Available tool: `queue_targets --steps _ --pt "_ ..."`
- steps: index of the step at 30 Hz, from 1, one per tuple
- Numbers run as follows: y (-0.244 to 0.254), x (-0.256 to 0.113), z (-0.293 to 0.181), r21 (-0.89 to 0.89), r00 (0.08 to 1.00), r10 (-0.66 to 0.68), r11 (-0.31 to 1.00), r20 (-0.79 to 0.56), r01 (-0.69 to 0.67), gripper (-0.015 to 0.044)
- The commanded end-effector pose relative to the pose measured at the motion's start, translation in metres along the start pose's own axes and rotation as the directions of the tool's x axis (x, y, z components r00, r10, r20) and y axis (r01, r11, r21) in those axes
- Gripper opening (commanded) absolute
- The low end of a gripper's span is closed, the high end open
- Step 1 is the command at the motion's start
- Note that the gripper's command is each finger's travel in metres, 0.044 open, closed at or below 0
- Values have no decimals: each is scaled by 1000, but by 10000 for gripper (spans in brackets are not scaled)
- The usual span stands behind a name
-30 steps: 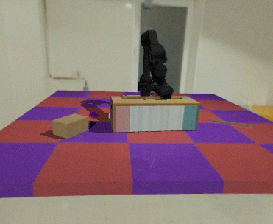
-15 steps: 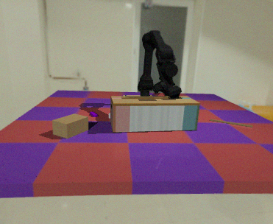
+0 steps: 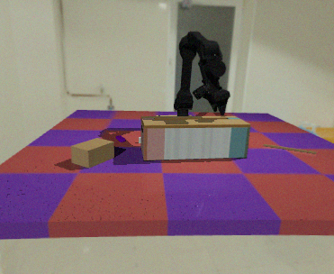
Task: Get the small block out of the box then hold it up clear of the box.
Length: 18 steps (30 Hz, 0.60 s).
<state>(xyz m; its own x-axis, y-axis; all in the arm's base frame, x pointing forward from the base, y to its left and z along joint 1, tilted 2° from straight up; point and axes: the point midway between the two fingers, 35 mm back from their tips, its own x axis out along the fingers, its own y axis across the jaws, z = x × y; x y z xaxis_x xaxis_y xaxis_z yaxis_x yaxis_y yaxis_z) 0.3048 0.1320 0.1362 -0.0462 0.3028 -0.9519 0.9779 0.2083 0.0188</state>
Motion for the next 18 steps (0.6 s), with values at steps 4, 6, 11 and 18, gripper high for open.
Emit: queue_targets --steps 4,6,11,18 --pt "-1 -7 -3 -18 1000 8 1000 -6 -8 374" --pt "-5 -13 -12 -157 999 24 987 -28 -28 321" --pt "-11 -10 -18 -650 998 49 760 30 -18 285" --pt "-18 -6 -27 -990 990 95 101 104 95 285"
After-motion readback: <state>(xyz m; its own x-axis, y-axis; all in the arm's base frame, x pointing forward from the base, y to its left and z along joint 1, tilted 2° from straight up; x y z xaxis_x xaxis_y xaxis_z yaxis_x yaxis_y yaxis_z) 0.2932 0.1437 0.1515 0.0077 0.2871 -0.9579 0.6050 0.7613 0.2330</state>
